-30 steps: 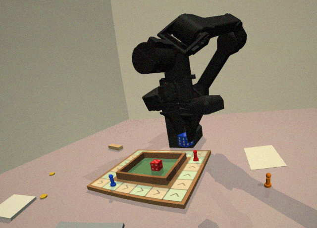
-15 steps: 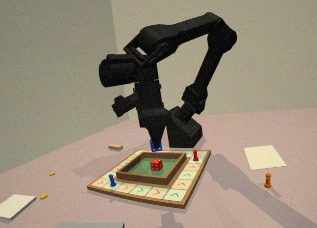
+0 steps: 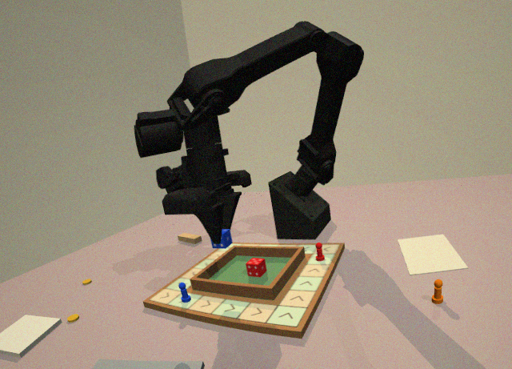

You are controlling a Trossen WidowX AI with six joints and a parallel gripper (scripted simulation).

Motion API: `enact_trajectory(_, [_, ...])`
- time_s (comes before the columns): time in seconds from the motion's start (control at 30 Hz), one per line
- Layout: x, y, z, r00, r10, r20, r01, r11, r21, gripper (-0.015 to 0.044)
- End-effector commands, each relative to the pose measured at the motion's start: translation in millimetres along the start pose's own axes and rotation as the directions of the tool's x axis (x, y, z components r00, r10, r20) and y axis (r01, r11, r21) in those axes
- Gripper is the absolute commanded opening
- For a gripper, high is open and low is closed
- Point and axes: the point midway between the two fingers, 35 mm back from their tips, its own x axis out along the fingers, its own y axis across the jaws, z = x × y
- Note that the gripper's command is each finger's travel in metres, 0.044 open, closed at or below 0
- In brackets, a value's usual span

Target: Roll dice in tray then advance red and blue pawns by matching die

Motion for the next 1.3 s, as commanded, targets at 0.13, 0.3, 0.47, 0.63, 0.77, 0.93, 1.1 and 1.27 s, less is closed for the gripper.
enact_trajectory(0.13, [6,-9,15,1.000,-0.008,-0.007,0.009,0.994,0.113,0.0000])
enact_trajectory(0.3, [11,-12,15,0.993,-0.069,0.097,0.057,0.992,0.114,0.0000])
enact_trajectory(0.47, [15,-16,16,0.959,-0.129,0.252,0.100,0.987,0.122,0.0000])
enact_trajectory(0.63, [20,-19,17,0.900,-0.157,0.407,0.112,0.985,0.133,0.0000])
enact_trajectory(0.77, [20,-19,18,0.837,-0.157,0.525,0.099,0.986,0.137,0.0000])
enact_trajectory(0.93, [22,-19,18,0.741,-0.128,0.659,0.056,0.990,0.130,0.0000])
enact_trajectory(1.1, [22,-18,18,0.666,-0.091,0.740,0.010,0.993,0.114,0.0000])
enact_trajectory(1.27, [-12,-4,-7,0.666,-0.091,0.740,0.009,0.994,0.113,0.0000])
